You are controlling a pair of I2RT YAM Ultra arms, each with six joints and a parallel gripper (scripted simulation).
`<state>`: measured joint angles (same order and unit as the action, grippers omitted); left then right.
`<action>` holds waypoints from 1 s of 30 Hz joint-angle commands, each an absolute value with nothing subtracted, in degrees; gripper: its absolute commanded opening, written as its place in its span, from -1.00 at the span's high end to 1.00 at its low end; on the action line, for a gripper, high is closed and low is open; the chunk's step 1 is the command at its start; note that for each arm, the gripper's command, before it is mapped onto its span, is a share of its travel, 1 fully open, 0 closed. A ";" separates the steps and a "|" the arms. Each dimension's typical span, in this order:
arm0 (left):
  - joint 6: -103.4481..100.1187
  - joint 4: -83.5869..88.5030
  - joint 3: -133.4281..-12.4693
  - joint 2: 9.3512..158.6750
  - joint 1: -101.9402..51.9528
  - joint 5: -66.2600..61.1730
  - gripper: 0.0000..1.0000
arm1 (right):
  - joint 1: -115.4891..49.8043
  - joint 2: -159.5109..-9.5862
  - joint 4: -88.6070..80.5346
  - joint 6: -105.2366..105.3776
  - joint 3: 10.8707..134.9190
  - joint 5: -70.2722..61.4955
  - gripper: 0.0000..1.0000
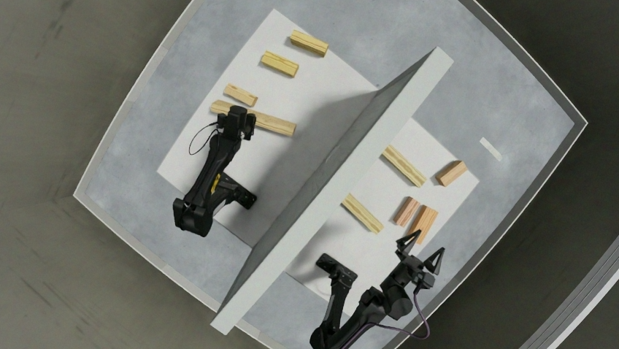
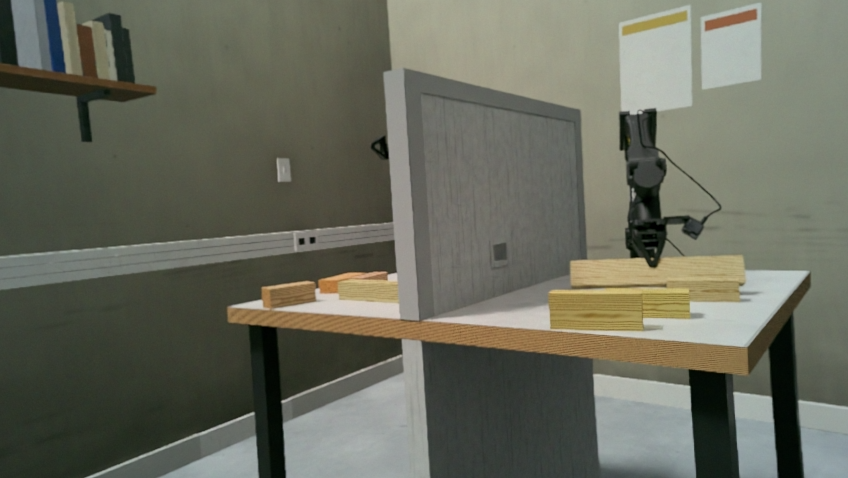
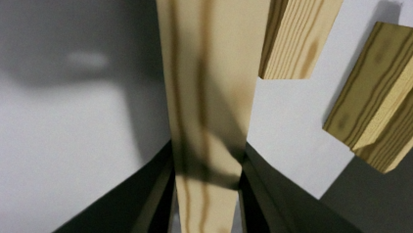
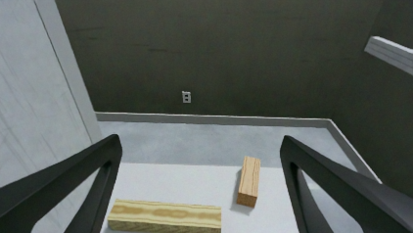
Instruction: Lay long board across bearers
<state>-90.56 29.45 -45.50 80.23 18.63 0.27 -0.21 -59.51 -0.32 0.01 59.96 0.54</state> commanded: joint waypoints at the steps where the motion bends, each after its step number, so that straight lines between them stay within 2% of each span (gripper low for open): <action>1: -89.82 21.48 -43.31 76.16 18.47 1.05 1.00 | 0.43 -58.00 -1.24 -0.05 61.70 0.79 -1.00; 5: -89.79 19.49 -42.89 74.87 18.44 1.09 1.00 | 0.43 -58.00 -1.24 -0.05 61.70 0.79 -1.00; 30: -89.65 -4.70 -22.54 61.03 18.91 1.21 1.00 | 0.43 -58.00 -1.24 -0.05 61.70 0.79 -1.00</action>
